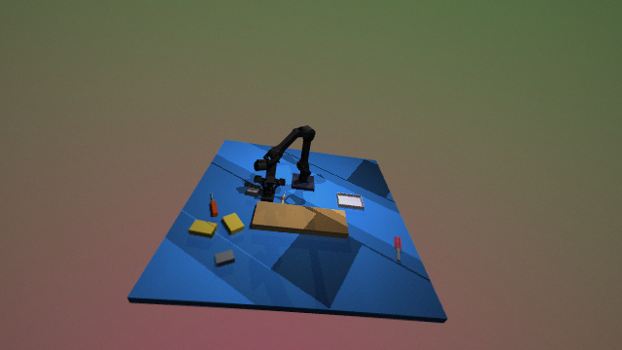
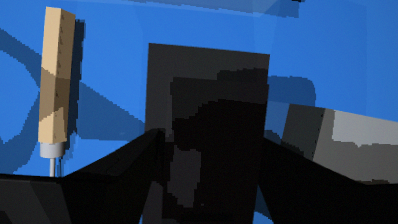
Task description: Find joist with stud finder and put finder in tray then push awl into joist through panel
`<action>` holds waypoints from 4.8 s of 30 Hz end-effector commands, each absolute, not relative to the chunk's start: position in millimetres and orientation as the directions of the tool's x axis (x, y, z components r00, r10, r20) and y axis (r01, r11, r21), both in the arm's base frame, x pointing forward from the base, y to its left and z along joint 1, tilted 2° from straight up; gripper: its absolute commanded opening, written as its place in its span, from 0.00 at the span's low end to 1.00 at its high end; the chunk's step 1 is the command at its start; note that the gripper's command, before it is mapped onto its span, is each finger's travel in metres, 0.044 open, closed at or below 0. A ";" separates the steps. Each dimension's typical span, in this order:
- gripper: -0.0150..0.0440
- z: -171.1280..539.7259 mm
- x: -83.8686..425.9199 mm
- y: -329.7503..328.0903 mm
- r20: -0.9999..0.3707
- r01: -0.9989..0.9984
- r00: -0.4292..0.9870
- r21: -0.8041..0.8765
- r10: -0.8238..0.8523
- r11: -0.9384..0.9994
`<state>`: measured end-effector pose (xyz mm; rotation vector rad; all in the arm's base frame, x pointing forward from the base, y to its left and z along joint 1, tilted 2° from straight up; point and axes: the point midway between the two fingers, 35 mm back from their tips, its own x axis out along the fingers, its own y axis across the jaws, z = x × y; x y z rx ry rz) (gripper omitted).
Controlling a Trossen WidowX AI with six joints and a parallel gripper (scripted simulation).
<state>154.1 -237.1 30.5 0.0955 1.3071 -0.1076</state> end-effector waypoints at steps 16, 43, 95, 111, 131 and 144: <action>0.32 43.2 155.9 -239.6 -0.965 0.137 0.261 0.011 -0.025 0.991; 0.25 139.9 185.2 -249.7 -0.965 0.134 0.260 0.011 -0.025 0.991; 0.25 123.1 341.9 -253.3 -0.961 0.123 0.275 0.012 -0.022 0.992; 0.25 100.8 341.6 -252.8 -0.961 0.123 0.275 0.012 -0.022 0.992; 0.25 74.2 340.9 -251.8 -0.961 0.123 0.275 0.013 -0.022 0.992; 0.25 72.1 344.9 -219.8 -0.961 0.123 0.275 0.015 -0.020 0.992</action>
